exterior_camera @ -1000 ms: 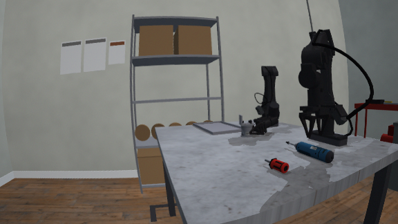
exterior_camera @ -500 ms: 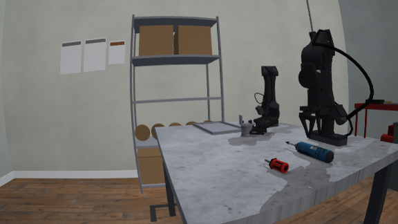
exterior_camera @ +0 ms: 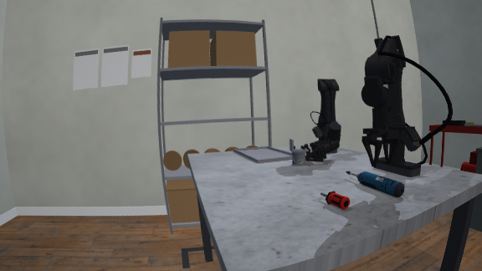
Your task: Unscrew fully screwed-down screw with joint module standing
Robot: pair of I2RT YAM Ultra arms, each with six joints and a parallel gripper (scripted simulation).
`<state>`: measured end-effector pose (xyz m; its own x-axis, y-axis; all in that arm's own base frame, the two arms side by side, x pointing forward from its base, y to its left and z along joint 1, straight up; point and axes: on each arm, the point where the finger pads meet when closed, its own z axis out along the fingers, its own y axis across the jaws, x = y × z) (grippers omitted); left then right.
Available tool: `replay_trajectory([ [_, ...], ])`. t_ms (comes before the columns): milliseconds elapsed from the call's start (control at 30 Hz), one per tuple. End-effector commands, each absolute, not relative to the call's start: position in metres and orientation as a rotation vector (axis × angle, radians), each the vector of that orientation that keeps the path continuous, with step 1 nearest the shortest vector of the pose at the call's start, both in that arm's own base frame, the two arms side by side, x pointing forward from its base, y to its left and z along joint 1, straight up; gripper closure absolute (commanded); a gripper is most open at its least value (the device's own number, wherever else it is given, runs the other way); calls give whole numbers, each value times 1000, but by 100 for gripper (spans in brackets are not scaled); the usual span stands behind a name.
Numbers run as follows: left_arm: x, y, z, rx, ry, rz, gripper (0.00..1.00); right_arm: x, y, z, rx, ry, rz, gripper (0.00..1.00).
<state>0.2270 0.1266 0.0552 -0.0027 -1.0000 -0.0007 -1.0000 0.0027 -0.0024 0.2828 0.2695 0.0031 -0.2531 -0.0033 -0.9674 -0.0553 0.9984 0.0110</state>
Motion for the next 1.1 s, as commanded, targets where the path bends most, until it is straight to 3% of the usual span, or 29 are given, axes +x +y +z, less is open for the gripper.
replay_trajectory([
  [0,228,127,58,-2210,2222,-3,35,275,263,7,-31,1825,26,14],
  [1067,228,127,58,-2210,2222,-3,35,240,260,16,-33,1824,25,14],
])
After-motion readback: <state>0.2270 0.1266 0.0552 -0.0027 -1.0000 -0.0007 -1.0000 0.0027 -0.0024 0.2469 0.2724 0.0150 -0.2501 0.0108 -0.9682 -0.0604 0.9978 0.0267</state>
